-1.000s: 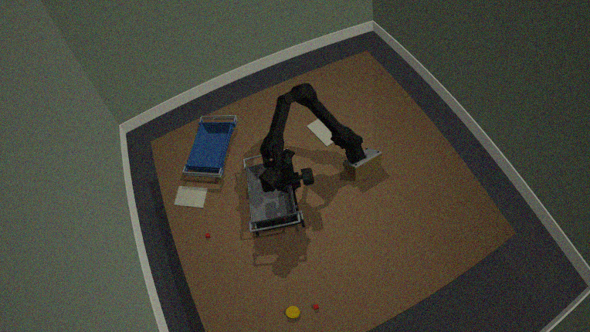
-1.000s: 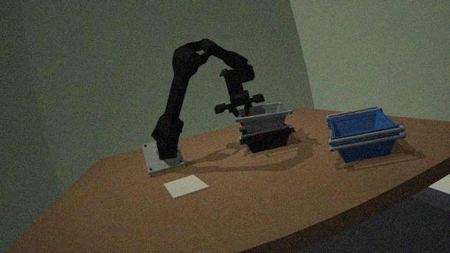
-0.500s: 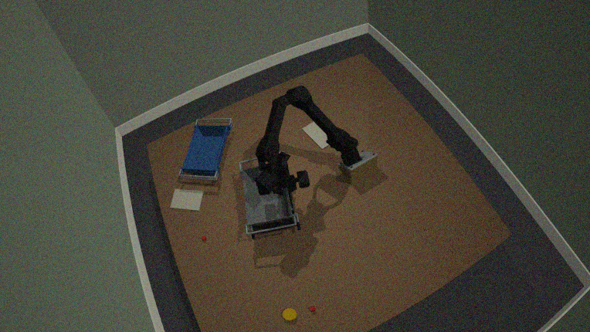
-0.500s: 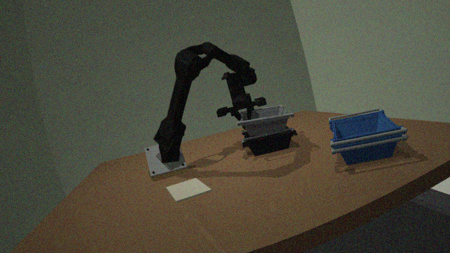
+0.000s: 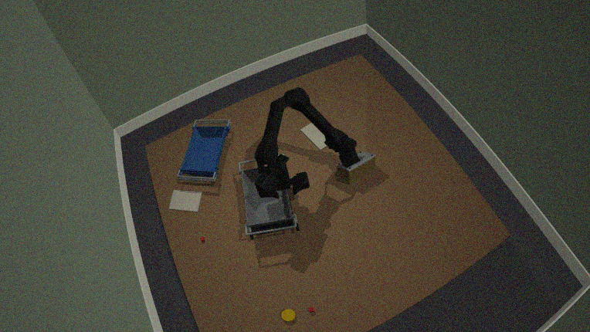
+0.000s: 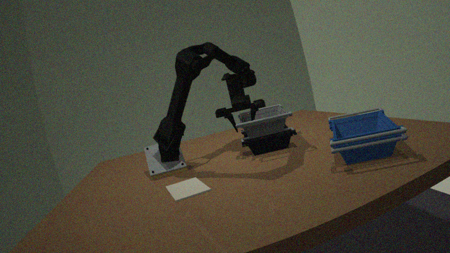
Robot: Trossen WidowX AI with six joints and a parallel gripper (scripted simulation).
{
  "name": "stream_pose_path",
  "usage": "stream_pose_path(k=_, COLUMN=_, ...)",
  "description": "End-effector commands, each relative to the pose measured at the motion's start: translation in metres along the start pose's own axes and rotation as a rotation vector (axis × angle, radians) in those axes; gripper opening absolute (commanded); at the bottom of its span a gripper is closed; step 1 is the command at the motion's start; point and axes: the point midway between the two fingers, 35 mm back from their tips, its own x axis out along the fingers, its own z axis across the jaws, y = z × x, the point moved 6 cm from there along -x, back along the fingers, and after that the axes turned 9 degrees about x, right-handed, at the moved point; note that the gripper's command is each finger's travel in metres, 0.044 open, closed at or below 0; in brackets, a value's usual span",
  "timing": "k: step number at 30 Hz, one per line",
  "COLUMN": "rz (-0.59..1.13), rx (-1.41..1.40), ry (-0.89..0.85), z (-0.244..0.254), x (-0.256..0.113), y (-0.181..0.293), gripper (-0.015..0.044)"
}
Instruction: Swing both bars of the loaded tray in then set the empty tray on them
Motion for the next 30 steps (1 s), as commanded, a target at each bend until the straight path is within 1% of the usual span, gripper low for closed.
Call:
stream_pose_path(k=1, rz=0.0, rx=-0.007, ry=0.004, z=-0.001, x=0.0, y=0.0, gripper=0.0352)
stream_pose_path(k=7, rz=0.0, rx=-0.007, ry=0.004, z=-0.001, x=0.0, y=0.0, gripper=0.044)
stream_pose_path(k=13, rz=0.0, rx=0.0, ry=0.0, z=0.0, x=0.0, y=0.0, gripper=0.044)
stream_pose_path(k=17, rz=0.003, rx=-0.003, ry=-0.001, z=0.001, x=-0.009, y=0.001, gripper=0.044)
stream_pose_path(k=30, rz=0.021, rx=-0.026, ry=-0.011, z=0.002, x=-0.083, y=0.002, gripper=0.044)
